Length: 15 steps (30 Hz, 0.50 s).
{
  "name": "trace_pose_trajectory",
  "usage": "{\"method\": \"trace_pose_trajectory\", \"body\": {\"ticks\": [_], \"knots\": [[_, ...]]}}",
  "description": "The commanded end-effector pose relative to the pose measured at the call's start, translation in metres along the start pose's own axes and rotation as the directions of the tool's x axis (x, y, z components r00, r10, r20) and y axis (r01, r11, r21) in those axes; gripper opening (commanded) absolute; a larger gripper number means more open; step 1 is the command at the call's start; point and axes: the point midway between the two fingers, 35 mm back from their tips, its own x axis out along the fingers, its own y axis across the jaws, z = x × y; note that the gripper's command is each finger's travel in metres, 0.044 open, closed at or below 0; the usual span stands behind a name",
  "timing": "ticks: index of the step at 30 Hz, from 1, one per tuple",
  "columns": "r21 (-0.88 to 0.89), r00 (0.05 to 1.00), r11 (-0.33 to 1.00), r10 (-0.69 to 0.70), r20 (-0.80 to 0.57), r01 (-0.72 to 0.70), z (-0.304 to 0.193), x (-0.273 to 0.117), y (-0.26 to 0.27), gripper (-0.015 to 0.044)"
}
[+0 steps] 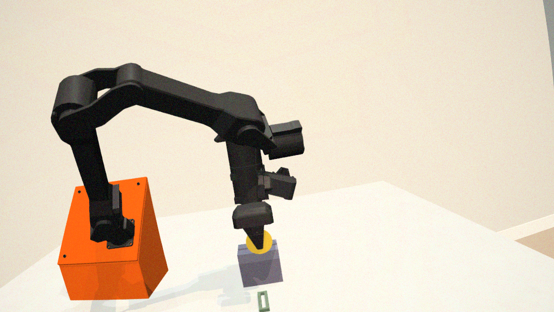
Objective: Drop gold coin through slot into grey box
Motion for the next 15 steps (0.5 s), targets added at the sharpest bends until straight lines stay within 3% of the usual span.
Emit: {"method": "trace_pose_trajectory", "body": {"ticks": [1,15], "knots": [[-0.001,1.000,1.000,0.006,0.000,-0.006,0.000,0.000,0.012,0.0000],[-0.001,1.000,1.000,0.009,0.000,-0.009,-0.002,0.000,0.049,0.0000]]}}
